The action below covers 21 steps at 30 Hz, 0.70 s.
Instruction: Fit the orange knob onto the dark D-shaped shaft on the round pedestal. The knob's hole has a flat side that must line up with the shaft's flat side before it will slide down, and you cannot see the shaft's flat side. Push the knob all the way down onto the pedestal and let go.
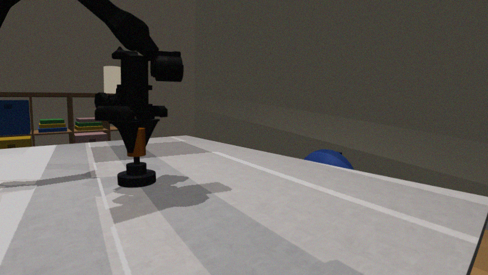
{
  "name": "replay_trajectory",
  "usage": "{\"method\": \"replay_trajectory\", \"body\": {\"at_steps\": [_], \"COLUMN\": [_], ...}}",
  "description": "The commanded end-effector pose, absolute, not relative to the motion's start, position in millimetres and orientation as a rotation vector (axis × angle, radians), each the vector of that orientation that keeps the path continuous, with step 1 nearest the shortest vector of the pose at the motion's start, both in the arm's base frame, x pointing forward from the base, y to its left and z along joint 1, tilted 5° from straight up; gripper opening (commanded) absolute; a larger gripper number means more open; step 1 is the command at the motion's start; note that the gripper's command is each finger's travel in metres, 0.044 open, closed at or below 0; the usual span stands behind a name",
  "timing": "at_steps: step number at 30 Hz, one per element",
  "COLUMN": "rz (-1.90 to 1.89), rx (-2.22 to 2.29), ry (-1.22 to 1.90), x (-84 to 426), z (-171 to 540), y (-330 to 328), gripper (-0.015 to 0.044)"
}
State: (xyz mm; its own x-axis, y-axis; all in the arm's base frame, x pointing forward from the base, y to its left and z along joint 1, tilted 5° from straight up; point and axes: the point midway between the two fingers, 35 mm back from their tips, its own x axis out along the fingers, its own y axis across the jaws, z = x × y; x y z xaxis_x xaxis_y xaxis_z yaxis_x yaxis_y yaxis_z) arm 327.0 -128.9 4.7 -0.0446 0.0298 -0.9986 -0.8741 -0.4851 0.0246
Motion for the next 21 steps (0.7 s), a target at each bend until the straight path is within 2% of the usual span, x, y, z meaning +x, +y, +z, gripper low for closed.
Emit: {"method": "replay_trajectory", "body": {"at_steps": [1,21], "rz": [1.636,1.636], "rx": [-1.536,-1.536], "ry": [0.906,0.906], "x": [325.8,326.7], "z": [3.3,4.8], "y": [-128.2,-128.8], "gripper": [0.0000,0.0000]}}
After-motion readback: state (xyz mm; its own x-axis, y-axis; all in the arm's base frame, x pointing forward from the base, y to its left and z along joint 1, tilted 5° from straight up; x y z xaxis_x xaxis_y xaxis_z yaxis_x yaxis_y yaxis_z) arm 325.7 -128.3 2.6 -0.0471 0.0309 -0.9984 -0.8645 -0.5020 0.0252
